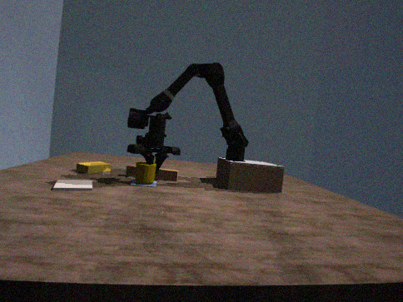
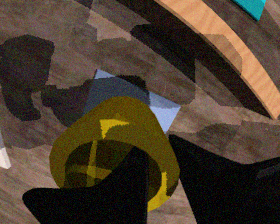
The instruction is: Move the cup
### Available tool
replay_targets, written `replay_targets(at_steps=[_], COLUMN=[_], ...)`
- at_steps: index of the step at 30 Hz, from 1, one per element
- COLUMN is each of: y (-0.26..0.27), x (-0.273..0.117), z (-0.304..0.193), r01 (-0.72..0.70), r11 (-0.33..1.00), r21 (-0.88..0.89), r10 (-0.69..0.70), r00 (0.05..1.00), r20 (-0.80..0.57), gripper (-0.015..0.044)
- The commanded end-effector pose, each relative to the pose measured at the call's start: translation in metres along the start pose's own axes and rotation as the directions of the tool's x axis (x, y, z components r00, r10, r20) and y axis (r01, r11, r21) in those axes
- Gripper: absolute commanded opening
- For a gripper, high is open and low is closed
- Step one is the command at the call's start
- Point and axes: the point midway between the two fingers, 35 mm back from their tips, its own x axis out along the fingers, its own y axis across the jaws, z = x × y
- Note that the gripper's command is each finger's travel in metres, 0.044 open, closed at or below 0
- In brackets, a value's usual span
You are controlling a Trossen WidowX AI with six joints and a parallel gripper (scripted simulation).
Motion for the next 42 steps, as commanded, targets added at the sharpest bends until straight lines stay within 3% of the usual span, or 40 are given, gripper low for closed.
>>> replay_targets(at_steps=[1, 9, 26, 42], y=[0.0, 0.0, 0.002, 0.003], x=[0.0, 0.0, -0.064, -0.063], z=[0.0, 0.0, 0.0, 0.0], r01=[-0.001, -0.001, 0.003, -0.003], r11=[1.0, 1.0, 1.0, 1.0], r21=[0.0, 0.0, -0.001, -0.005], r10=[0.001, 0.001, -0.003, 0.003], r00=[1.0, 1.0, 1.0, 1.0], r20=[0.0, 0.0, 0.003, 0.001], gripper=[0.006, 0.0, 0.0, 0.0])
